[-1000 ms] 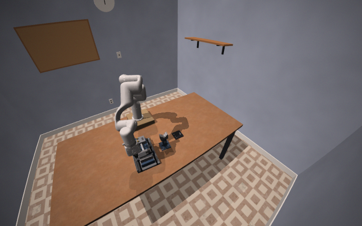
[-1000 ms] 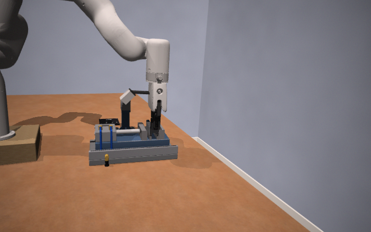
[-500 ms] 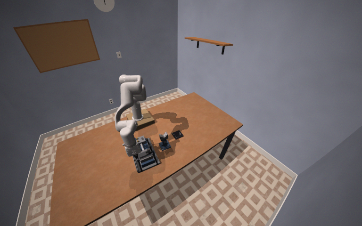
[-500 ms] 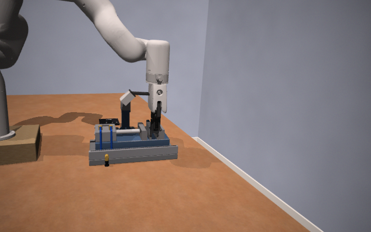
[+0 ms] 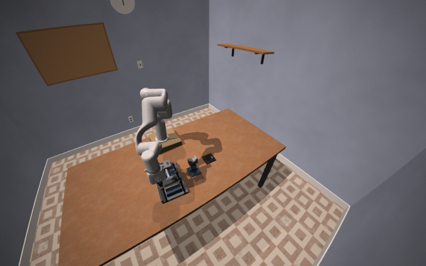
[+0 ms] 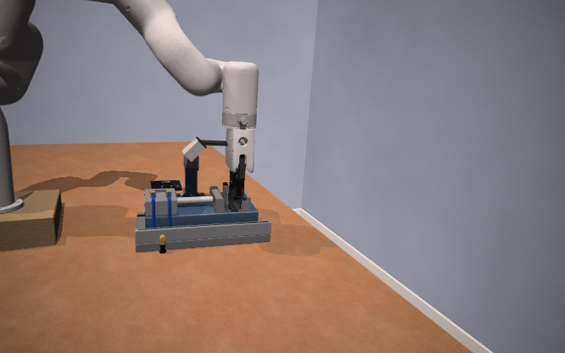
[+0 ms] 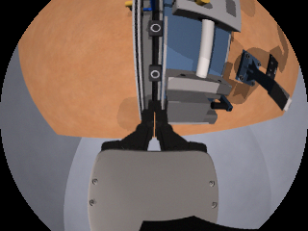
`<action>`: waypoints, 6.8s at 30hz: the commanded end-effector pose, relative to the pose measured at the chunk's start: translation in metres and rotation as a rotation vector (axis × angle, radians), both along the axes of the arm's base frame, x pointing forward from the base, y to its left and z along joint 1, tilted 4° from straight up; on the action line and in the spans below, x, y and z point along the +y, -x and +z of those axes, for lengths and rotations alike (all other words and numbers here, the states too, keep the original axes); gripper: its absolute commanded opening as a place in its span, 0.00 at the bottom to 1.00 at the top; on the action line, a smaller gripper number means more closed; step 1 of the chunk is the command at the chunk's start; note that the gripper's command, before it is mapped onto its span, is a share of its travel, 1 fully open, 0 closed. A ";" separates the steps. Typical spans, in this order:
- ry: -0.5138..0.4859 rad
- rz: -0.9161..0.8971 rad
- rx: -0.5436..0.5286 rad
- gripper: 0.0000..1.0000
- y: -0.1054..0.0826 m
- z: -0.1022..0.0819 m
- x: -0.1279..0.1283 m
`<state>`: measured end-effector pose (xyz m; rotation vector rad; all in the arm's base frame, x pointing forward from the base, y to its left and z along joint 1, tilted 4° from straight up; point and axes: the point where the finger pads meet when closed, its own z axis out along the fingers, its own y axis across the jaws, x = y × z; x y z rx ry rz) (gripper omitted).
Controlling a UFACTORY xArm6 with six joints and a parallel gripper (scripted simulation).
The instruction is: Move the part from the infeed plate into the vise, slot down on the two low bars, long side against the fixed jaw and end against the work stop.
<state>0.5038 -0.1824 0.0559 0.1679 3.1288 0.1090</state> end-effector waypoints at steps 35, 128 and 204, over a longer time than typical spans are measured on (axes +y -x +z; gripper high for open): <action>0.002 0.000 -0.005 0.00 -0.001 0.002 0.000; 0.002 0.000 -0.005 0.00 -0.003 0.003 0.017; 0.002 0.000 -0.005 0.00 -0.005 0.004 0.030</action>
